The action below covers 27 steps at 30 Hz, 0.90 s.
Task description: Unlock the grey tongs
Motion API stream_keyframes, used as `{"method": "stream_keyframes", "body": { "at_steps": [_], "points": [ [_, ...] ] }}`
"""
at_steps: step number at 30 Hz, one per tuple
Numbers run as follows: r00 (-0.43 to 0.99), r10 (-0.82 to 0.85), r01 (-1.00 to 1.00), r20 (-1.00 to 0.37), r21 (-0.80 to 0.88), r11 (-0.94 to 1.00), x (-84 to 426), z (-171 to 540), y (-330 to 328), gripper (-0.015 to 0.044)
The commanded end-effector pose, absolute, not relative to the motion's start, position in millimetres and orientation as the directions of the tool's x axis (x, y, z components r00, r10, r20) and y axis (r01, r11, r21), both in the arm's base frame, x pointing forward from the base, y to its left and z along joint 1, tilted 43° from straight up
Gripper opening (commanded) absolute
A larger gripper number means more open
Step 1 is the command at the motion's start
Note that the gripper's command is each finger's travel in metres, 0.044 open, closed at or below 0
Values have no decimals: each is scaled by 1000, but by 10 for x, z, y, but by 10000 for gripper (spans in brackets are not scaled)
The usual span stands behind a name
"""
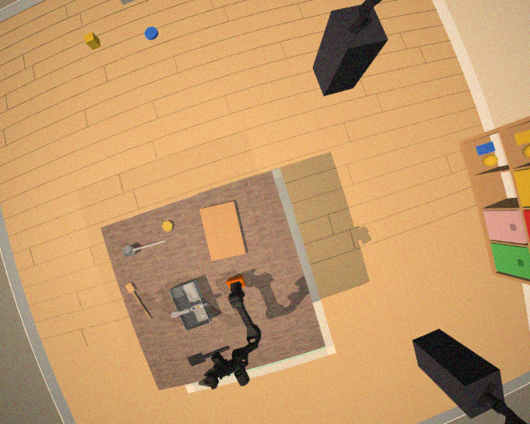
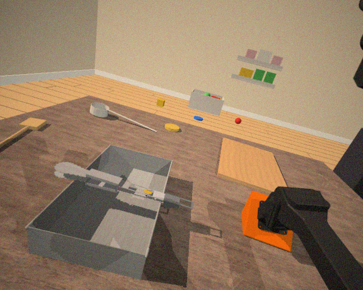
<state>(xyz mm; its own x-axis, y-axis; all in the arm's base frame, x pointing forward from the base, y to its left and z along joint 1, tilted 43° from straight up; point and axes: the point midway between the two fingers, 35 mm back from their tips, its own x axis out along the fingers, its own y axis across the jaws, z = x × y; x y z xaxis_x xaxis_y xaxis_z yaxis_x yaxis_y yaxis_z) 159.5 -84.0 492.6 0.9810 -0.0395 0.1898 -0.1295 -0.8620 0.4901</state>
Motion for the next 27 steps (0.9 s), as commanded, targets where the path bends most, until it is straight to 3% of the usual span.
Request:
{"method": "stream_keyframes", "body": {
  "at_steps": [1, 5, 8, 11, 14, 17, 21, 23, 27],
  "points": [
    [981, -39, -128, 191, 479, -868, 1599, 4927, -847, 374],
    [978, -36, -90, 204, 261, -961, 1683, 4915, -984, 269],
    [979, -40, -19, 199, -105, -994, 1852, 4842, -1187, 260],
    [987, -45, 41, 153, -517, -855, 2109, 4679, -1398, 260],
    [989, -79, 26, 127, -664, -747, 2276, 4557, -1556, 260],
    [997, -68, 0, 35, -888, -459, 2545, 4308, -1630, 260],
    [991, -37, -129, -130, -991, 39, 2917, 3872, -1607, 260],
    [971, -1, -229, -240, -929, 289, 3106, 3597, -1533, 260],
    [926, 52, -341, -375, -767, 543, 3299, 3254, -1381, 260]
  ]
}}
